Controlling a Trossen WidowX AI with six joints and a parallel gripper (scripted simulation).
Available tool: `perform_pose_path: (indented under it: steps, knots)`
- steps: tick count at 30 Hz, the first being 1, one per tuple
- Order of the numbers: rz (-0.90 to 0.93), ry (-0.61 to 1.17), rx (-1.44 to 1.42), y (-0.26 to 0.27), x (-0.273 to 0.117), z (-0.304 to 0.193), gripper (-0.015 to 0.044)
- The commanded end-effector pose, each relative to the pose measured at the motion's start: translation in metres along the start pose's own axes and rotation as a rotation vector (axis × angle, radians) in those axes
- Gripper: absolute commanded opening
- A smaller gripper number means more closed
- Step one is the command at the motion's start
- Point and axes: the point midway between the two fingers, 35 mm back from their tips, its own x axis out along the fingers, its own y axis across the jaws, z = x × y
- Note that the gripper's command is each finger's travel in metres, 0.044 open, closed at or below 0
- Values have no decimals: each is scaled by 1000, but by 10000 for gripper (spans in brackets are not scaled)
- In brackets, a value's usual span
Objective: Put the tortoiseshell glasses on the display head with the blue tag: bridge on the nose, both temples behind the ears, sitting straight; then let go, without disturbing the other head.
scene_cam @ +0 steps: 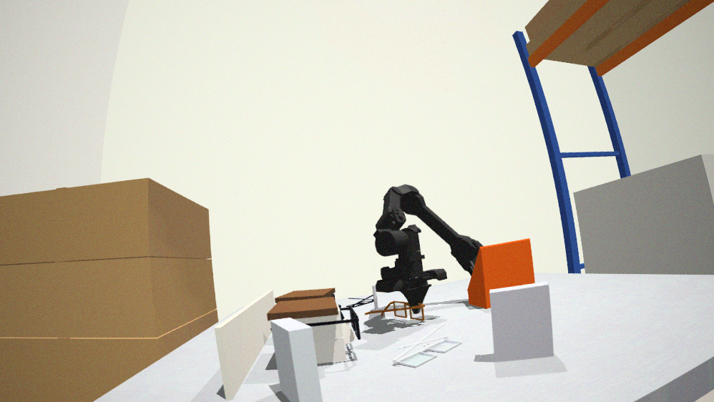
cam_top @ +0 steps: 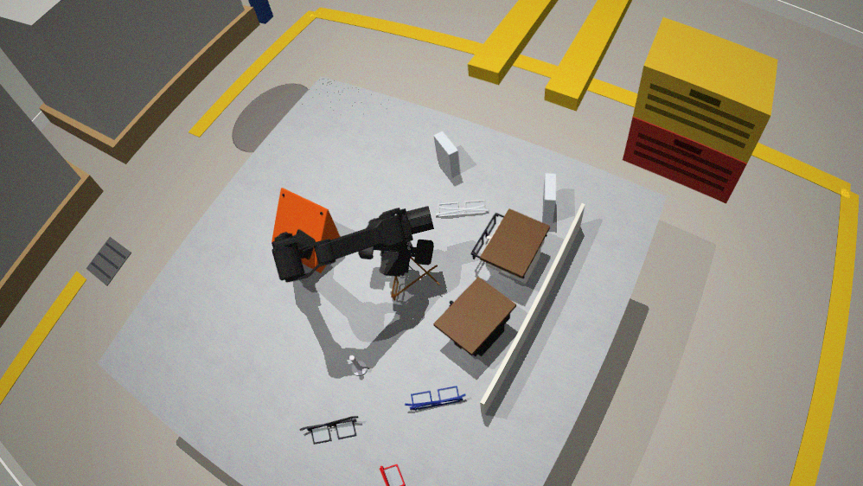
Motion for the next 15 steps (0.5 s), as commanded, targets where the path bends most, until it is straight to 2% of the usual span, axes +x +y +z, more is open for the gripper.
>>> perform_pose_path:
  steps: [1, 11, 15]
  knots:
    - [17, 9, 12, 6, -28, 0, 0]
    - [16, 7, 10, 4, -85, -3, 0]
    - [15, 6, 10, 3, -92, -4, 0]
